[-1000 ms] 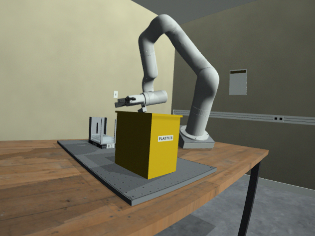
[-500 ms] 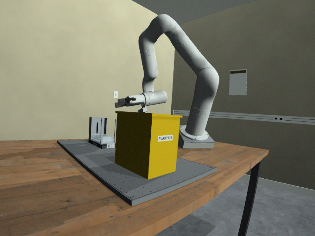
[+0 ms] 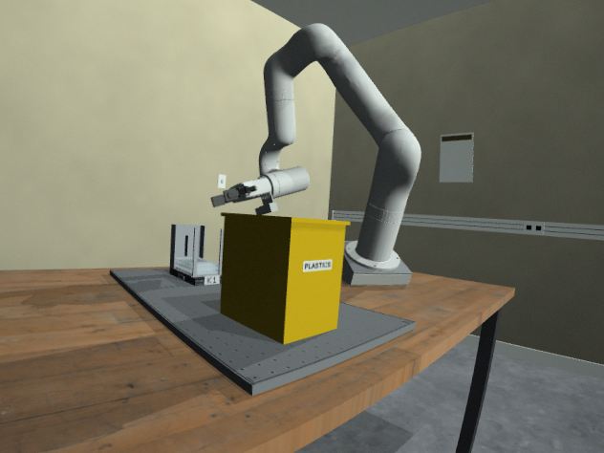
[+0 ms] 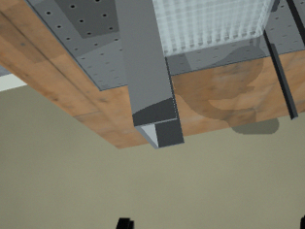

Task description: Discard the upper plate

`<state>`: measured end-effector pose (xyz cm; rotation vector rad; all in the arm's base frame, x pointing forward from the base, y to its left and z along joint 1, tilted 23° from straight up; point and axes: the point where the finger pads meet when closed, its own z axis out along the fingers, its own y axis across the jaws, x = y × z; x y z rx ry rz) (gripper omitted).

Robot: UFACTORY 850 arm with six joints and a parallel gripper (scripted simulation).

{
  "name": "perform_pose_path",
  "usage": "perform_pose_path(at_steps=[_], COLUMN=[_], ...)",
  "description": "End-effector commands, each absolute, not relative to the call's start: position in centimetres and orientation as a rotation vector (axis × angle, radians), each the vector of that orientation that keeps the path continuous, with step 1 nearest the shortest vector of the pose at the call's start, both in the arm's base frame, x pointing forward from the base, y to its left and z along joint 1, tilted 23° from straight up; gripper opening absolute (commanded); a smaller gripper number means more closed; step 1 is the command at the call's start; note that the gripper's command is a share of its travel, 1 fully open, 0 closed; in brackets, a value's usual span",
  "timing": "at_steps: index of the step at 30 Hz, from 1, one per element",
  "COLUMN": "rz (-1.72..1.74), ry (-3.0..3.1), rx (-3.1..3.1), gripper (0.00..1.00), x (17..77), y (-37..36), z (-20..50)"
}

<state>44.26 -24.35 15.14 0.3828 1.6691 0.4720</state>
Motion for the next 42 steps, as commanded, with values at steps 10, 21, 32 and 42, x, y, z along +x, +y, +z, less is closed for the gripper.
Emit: perform_pose_path(at_steps=[10,21,32,42], rz=[0.610,0.684,0.706,0.668], ry=[1.757,1.833,1.908,1.941], rx=[0.075,-0.233,-0.651,-0.962], gripper=[1.00,1.00,1.00,1.00], x=[46.9,47.9,47.8,47.6], y=[-20.1,-16.1,-14.2,-14.4], z=[16.6,17.5,17.6,17.7])
